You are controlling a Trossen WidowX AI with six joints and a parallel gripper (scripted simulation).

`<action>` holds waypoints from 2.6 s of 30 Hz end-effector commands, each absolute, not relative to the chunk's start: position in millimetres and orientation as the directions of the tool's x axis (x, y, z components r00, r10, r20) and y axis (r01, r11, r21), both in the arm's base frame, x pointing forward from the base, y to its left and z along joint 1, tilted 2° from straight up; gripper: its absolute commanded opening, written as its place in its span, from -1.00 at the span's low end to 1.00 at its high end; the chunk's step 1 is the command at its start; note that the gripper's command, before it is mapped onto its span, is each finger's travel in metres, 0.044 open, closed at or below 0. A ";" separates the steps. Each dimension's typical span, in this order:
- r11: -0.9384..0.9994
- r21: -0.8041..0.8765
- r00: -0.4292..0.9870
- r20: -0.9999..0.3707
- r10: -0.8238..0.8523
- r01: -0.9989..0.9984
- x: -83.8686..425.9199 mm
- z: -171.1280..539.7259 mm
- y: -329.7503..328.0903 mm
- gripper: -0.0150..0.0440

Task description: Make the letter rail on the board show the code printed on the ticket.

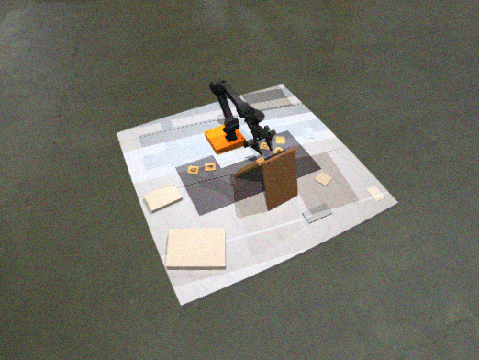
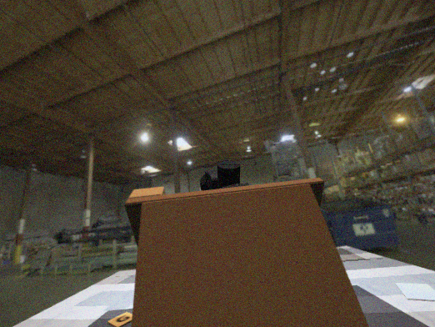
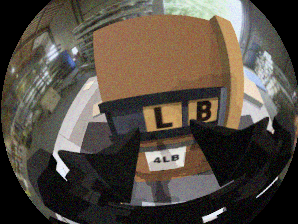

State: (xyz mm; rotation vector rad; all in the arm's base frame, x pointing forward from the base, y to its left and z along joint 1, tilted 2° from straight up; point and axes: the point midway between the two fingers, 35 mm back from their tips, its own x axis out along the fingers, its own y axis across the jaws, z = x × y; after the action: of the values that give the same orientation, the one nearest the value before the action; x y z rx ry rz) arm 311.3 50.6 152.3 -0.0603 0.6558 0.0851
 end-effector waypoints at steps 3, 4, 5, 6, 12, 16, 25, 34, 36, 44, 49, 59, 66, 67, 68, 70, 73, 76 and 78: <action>0.995 -0.027 0.790 -0.610 0.057 -0.093 307.7 155.2 50.0 0.51; 0.995 -0.027 0.790 -0.610 0.057 -0.093 307.1 155.6 49.9 0.51; 0.995 -0.027 0.790 -0.610 0.057 -0.093 306.6 156.0 49.9 0.51; 0.995 -0.027 0.790 -0.610 0.057 -0.093 306.0 156.3 49.8 0.51; 0.995 -0.027 0.790 -0.610 0.057 -0.093 302.9 158.5 49.3 0.51; 0.995 -0.028 0.790 -0.610 0.057 -0.093 301.2 159.8 48.9 0.51; 0.995 -0.028 0.790 -0.610 0.057 -0.093 299.6 162.2 48.0 0.51; 0.995 -0.030 0.787 -0.614 0.058 -0.096 299.1 159.6 48.3 -0.11; 0.995 -0.030 0.787 -0.614 0.058 -0.096 299.1 159.6 48.3 -0.29; 0.995 -0.030 0.787 -0.614 0.058 -0.096 299.1 159.6 48.3 -0.49; 0.995 -0.027 0.771 -0.635 0.058 -0.097 301.0 160.3 49.8 -0.49; 0.995 -0.011 0.468 -0.883 0.035 -0.095 321.9 166.0 72.9 -0.49; 0.995 -0.024 0.231 -0.973 -0.002 -0.093 325.7 167.9 86.3 -0.49; 0.995 -0.024 0.224 -0.975 -0.003 -0.093 325.7 168.0 86.7 -0.49; 0.995 -0.024 0.224 -0.975 -0.003 -0.093 325.7 168.0 86.2 -0.49; 0.995 -0.024 0.224 -0.975 -0.003 -0.093 325.7 168.0 86.2 -0.49; 0.995 -0.024 0.224 -0.975 -0.003 -0.093 325.8 167.4 86.0 -0.49; 0.995 -0.024 0.224 -0.974 -0.003 -0.093 326.6 165.8 85.7 -0.49; 0.995 -0.024 0.225 -0.974 -0.003 -0.093 327.8 164.0 85.4 -0.49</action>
State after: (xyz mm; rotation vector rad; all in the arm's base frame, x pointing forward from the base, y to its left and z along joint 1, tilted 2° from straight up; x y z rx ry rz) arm 325.3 84.8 164.3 -0.0890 1.3469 0.0611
